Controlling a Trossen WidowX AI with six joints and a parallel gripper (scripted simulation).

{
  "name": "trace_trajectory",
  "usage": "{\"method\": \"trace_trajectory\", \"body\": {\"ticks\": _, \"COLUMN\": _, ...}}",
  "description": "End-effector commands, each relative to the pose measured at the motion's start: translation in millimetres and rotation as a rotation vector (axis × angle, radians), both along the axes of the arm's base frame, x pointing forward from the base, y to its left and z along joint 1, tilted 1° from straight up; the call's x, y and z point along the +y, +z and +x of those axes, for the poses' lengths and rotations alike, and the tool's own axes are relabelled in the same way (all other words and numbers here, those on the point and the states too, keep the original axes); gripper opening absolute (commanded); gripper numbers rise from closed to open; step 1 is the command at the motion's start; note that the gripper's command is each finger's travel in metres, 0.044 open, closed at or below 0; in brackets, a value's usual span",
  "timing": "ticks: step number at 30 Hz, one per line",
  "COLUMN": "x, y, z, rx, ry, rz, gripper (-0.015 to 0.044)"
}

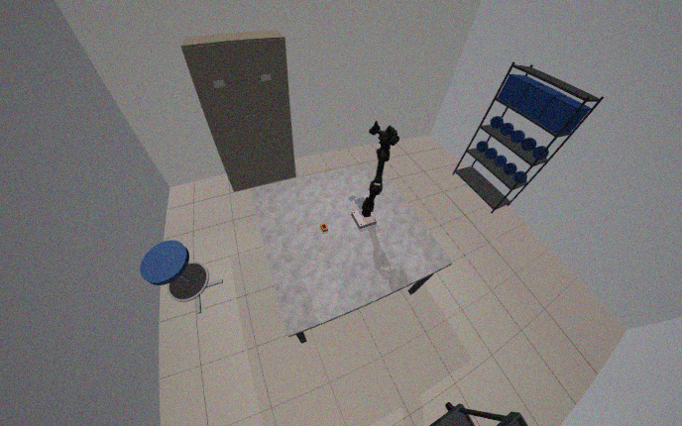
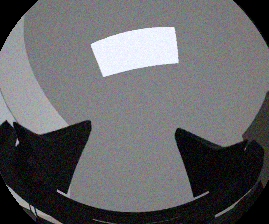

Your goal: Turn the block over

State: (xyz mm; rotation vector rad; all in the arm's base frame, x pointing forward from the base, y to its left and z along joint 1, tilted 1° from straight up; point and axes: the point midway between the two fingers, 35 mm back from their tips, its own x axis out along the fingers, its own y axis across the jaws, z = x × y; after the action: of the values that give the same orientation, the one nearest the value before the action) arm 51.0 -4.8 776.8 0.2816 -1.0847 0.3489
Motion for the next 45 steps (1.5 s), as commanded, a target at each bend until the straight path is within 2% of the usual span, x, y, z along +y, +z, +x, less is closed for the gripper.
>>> {"method": "trace_trajectory", "body": {"ticks": 1, "x": -40, "y": 3, "z": -17, "rx": -0.072, "ry": 0.032, "rz": 0.091, "gripper": 0.0440}}
{"method": "trace_trajectory", "body": {"ticks": 13, "x": -150, "y": -7, "z": -23, "rx": -0.174, "ry": 0.050, "rz": 0.353, "gripper": 0.0440}}
{"method": "trace_trajectory", "body": {"ticks": 19, "x": -215, "y": -27, "z": -3, "rx": -0.173, "ry": 0.006, "rz": 0.519, "gripper": 0.0440}}
{"method": "trace_trajectory", "body": {"ticks": 23, "x": -235, "y": -38, "z": 15, "rx": -0.178, "ry": 0.084, "rz": 0.574, "gripper": 0.0440}}
{"method": "trace_trajectory", "body": {"ticks": 29, "x": -271, "y": -59, "z": 42, "rx": -0.130, "ry": 0.038, "rz": 0.684, "gripper": 0.0440}}
{"method": "trace_trajectory", "body": {"ticks": 38, "x": -327, "y": -127, "z": 123, "rx": 0.060, "ry": -0.056, "rz": 0.919, "gripper": 0.0440}}
{"method": "trace_trajectory", "body": {"ticks": 45, "x": -345, "y": -204, "z": 204, "rx": 0.355, "ry": -0.169, "rz": 1.042, "gripper": 0.0440}}
